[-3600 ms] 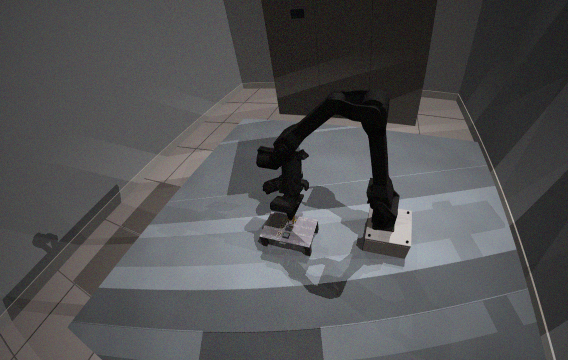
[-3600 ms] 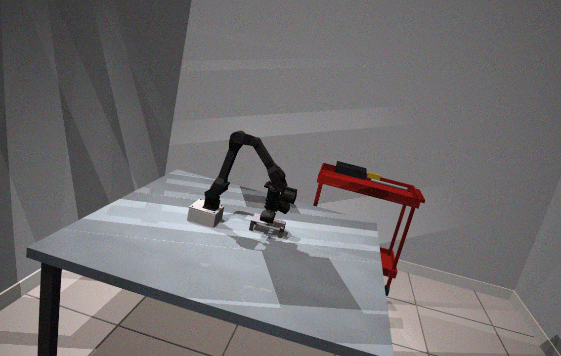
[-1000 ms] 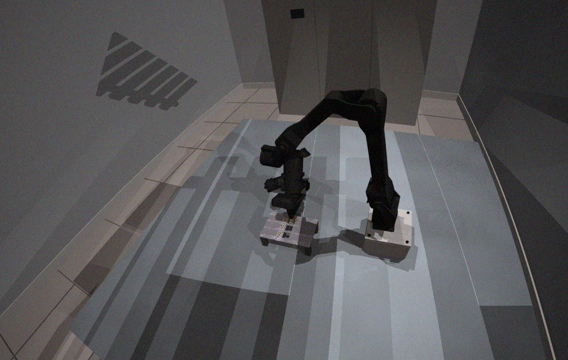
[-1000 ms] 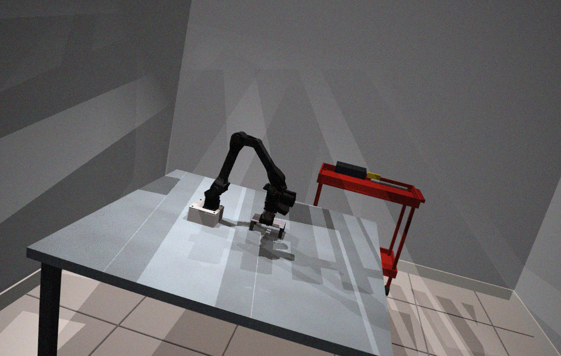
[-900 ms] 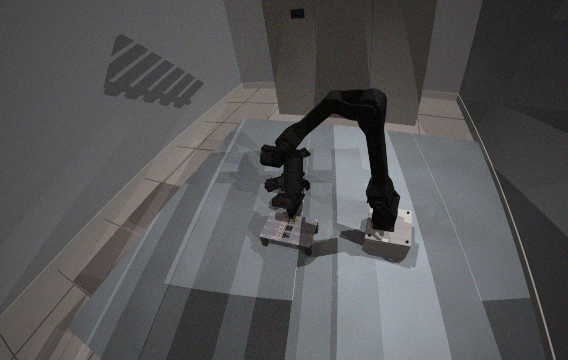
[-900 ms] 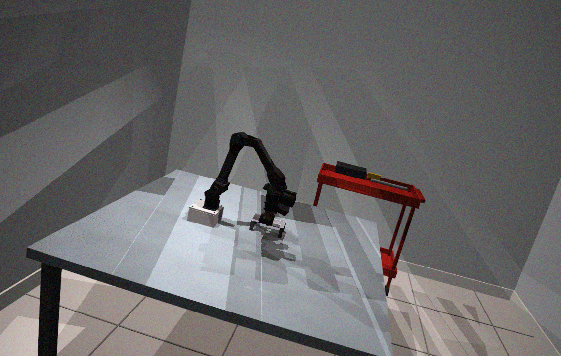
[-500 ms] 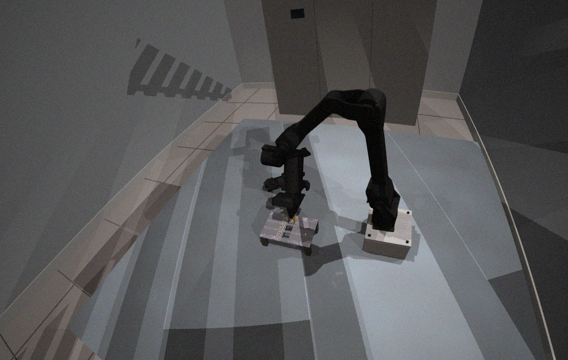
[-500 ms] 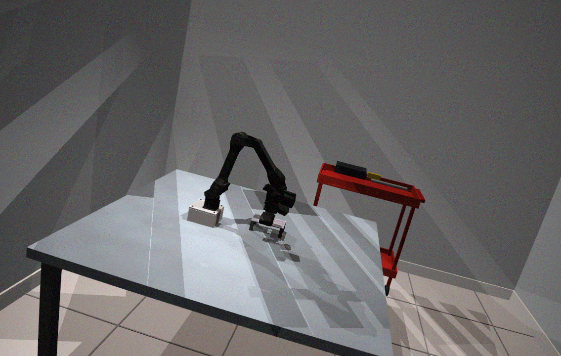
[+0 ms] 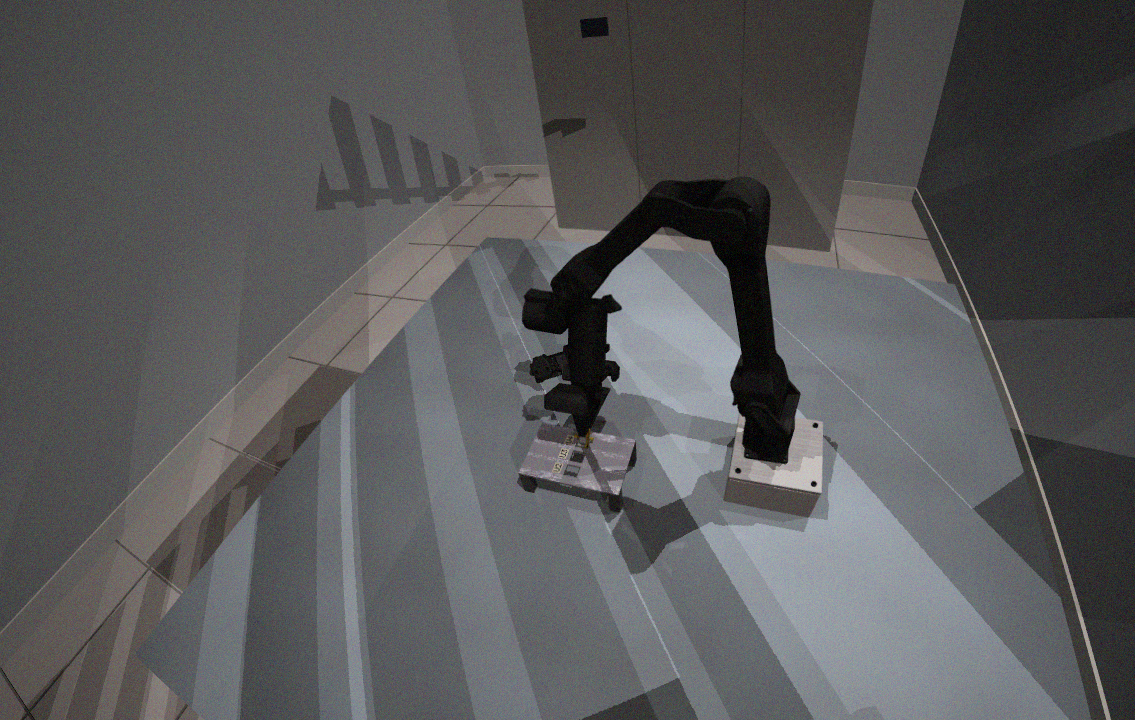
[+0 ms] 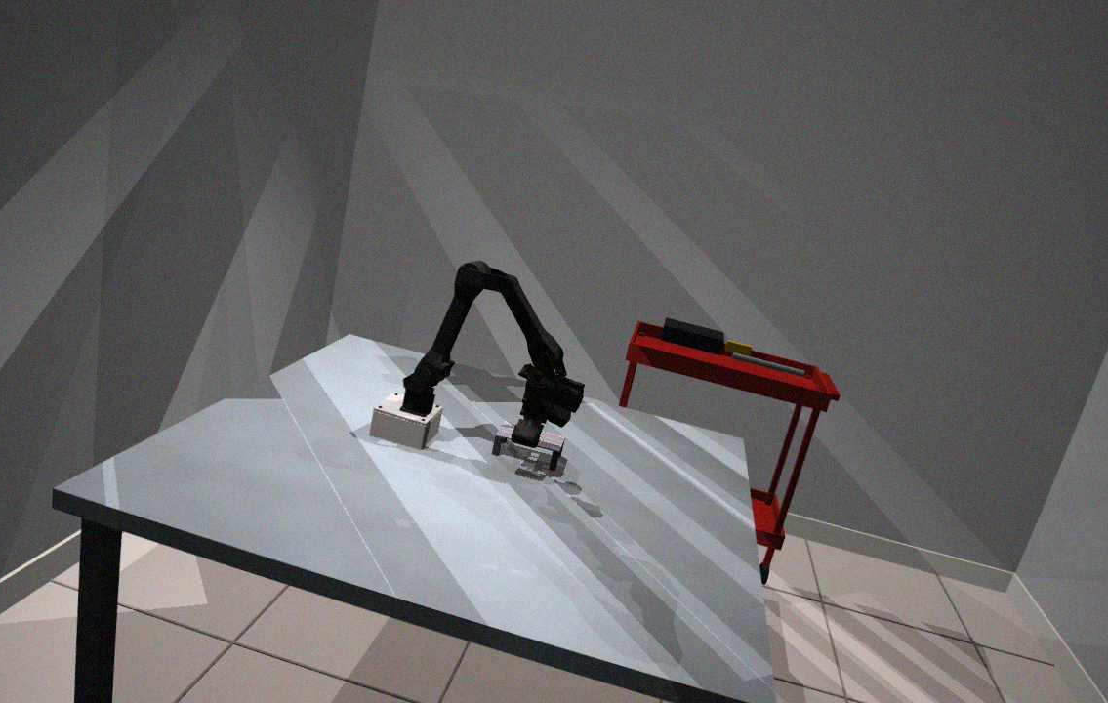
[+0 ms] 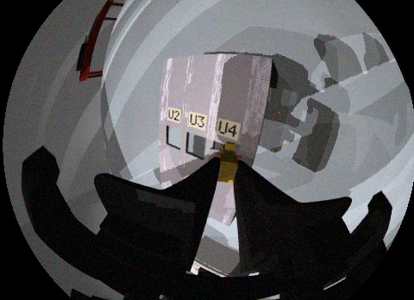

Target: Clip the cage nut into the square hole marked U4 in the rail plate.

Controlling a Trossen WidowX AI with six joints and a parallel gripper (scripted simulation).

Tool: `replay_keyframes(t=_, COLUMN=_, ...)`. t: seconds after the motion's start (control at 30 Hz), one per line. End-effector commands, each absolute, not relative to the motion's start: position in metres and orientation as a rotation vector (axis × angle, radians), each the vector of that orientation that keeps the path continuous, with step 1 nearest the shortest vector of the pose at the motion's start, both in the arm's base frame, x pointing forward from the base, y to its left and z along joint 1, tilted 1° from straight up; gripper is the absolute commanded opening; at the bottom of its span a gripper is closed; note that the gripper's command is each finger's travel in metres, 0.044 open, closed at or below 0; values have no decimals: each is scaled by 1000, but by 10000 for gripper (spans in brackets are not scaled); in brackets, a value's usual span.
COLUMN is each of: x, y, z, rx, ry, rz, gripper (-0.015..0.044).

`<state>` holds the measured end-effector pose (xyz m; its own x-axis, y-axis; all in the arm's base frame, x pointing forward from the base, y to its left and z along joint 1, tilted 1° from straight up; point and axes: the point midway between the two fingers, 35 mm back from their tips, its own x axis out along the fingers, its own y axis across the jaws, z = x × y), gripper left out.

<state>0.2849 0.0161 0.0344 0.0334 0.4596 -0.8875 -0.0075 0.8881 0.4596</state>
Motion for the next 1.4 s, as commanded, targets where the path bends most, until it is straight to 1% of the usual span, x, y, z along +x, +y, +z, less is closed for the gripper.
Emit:
replay_keyframes(t=0.0, x=285, y=17, z=35, rx=372, ry=1503, rz=377, gripper=33)
replay_keyframes(t=1.37, x=285, y=17, z=34, rx=341, ry=1509, rz=345, gripper=33)
